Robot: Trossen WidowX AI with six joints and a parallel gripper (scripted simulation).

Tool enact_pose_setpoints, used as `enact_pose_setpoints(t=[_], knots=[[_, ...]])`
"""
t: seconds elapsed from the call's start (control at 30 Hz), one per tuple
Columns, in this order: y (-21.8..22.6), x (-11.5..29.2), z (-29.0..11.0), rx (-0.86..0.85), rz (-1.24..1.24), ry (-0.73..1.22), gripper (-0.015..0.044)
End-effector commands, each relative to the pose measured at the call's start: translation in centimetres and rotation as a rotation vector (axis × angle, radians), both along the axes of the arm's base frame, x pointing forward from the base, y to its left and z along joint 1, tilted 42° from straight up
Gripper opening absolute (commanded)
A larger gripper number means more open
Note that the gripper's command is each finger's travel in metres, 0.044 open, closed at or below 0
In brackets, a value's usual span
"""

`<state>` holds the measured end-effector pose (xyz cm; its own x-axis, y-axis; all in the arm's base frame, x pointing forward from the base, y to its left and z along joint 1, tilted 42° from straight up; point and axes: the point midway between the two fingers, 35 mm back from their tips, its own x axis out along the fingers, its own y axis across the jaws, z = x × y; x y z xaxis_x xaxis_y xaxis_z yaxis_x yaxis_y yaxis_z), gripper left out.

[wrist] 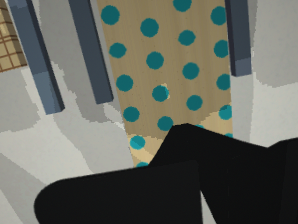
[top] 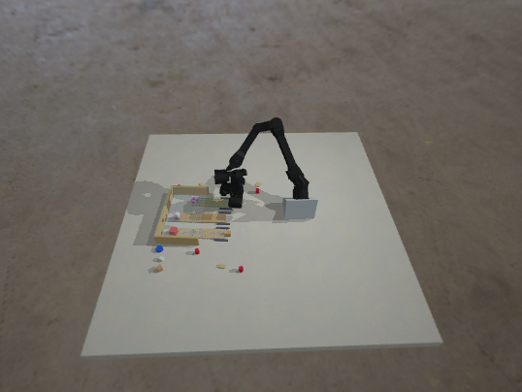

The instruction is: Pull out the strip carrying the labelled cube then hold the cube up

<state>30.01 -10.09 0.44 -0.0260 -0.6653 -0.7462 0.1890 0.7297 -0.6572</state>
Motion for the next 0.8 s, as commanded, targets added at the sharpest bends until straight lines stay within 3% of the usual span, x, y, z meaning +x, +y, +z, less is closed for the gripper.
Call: enact_pose_setpoints(t=[0.0,0.77], knots=[[-0.1,-1.3,-0.5,-0.001,-0.011,0.017,0.0],[0.4,-4.7,-0.8,0.0,-0.011,0.019,0.0]])
